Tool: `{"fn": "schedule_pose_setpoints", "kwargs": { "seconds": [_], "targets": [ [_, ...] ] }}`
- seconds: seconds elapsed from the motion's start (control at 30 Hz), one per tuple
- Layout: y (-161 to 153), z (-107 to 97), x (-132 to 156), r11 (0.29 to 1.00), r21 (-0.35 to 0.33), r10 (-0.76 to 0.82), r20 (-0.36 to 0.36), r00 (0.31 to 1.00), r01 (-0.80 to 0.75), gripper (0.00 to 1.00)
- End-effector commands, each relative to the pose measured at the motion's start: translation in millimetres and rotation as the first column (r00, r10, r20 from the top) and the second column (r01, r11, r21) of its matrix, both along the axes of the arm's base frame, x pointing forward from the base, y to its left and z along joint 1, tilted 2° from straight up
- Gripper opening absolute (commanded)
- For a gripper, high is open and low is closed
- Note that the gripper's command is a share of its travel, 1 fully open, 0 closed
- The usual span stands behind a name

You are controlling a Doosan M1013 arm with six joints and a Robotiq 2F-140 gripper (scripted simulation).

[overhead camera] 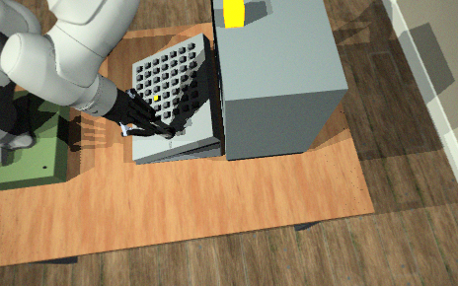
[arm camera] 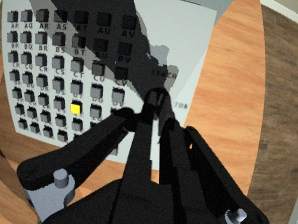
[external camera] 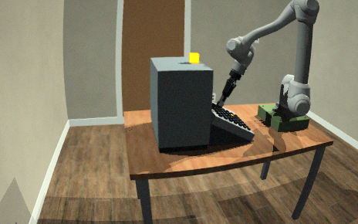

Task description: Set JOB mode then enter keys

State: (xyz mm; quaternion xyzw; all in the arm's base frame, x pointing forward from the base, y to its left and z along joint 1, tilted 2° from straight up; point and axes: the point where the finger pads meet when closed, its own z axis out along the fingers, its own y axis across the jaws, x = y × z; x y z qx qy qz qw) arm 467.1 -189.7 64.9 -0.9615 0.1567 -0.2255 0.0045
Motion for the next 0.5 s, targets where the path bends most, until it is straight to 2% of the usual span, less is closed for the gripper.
{"fn": "schedule_pose_setpoints", "kwargs": {
  "seconds": [0.0,0.23,0.47],
  "targets": [
    [0.0,0.0,0.0,0.999,0.023,-0.048,0.003,0.999,0.048,0.00],
    [0.0,0.0,0.0,0.987,0.070,-0.143,0.005,0.990,0.143,0.00],
    [0.0,0.0,0.0,0.940,0.153,-0.310,-0.002,0.951,0.307,0.00]
  ]
}}
